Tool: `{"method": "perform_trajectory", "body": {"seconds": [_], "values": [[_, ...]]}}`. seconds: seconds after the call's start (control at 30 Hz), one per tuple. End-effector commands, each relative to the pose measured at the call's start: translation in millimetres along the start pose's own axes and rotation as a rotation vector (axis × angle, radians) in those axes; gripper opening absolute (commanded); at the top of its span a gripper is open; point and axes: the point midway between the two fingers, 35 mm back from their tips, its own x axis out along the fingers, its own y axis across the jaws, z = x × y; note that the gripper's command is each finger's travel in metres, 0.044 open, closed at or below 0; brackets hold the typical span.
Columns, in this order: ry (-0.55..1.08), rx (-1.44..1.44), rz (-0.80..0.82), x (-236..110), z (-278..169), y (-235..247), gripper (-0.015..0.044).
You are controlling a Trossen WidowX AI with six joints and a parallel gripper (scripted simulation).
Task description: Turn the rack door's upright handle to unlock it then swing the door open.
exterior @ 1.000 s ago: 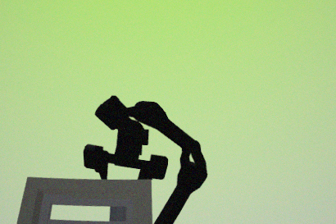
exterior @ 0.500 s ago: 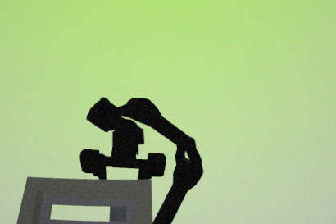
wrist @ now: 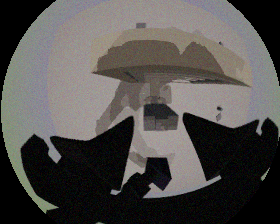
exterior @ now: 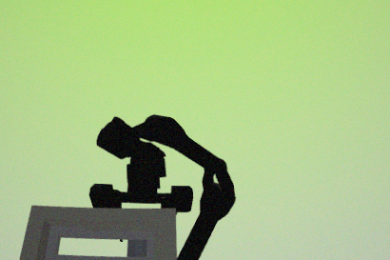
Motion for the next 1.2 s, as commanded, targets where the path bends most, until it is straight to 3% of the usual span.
{"method": "perform_trajectory", "body": {"seconds": [0.0, 0.63, 0.83, 1.17], "values": [[0.022, 0.011, -0.001, 6, 0, -1, 0.0295], [0.133, 0.046, 0.001, 33, -2, 0, 0.0295], [0.133, 0.046, 0.001, 33, -2, 0, 0.0138], [0.133, 0.046, 0.001, 33, -2, 0, 0.0071]]}}
